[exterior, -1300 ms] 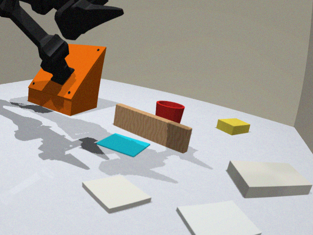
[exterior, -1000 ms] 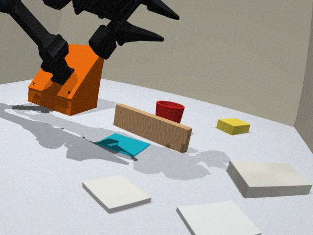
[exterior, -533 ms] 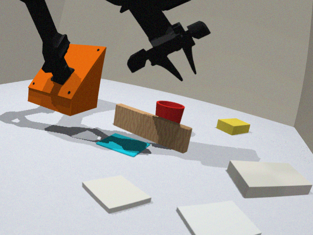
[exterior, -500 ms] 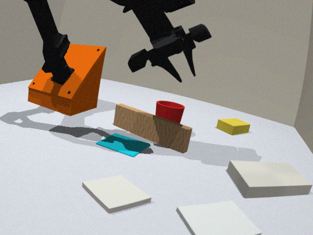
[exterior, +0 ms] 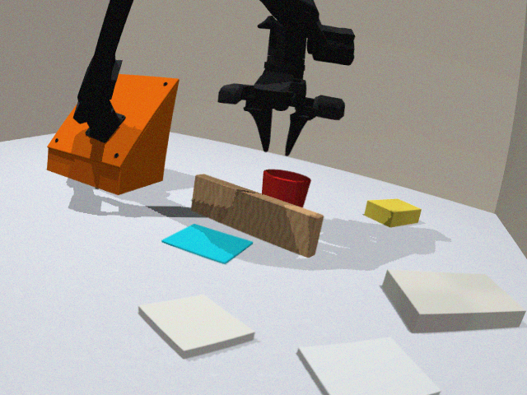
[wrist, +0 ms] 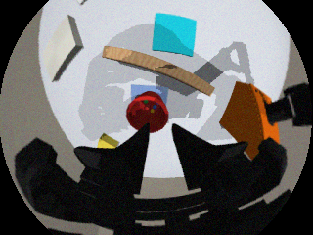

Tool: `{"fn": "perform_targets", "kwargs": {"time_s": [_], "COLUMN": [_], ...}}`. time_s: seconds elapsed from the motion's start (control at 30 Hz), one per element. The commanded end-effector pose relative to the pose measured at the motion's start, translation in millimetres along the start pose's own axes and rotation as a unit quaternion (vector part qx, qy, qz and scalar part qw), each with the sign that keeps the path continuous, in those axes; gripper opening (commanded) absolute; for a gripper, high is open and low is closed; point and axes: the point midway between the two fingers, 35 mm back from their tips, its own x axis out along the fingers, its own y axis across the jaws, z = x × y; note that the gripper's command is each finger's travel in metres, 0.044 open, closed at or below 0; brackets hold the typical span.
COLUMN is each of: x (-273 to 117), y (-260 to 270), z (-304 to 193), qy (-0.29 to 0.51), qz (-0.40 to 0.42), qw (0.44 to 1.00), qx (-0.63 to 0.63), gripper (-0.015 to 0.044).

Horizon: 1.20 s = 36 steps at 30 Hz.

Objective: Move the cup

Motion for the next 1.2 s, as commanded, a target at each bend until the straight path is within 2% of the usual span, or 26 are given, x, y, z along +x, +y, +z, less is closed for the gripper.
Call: {"fn": "perform_targets", "kwargs": {"time_s": [0.0,0.3,1.17], "x": [5,8,50], "y": [-11,-9,-10], "z": [-10,-11,-6], "qy": [-0.054,-0.054,-0.054], "qz": [-0.020,-0.020,-0.020], "qw": [0.998,0.998,0.998], "qx": [0.020,0.020,0.020], "gripper": [0.0148,0.0148,0.0148]}}
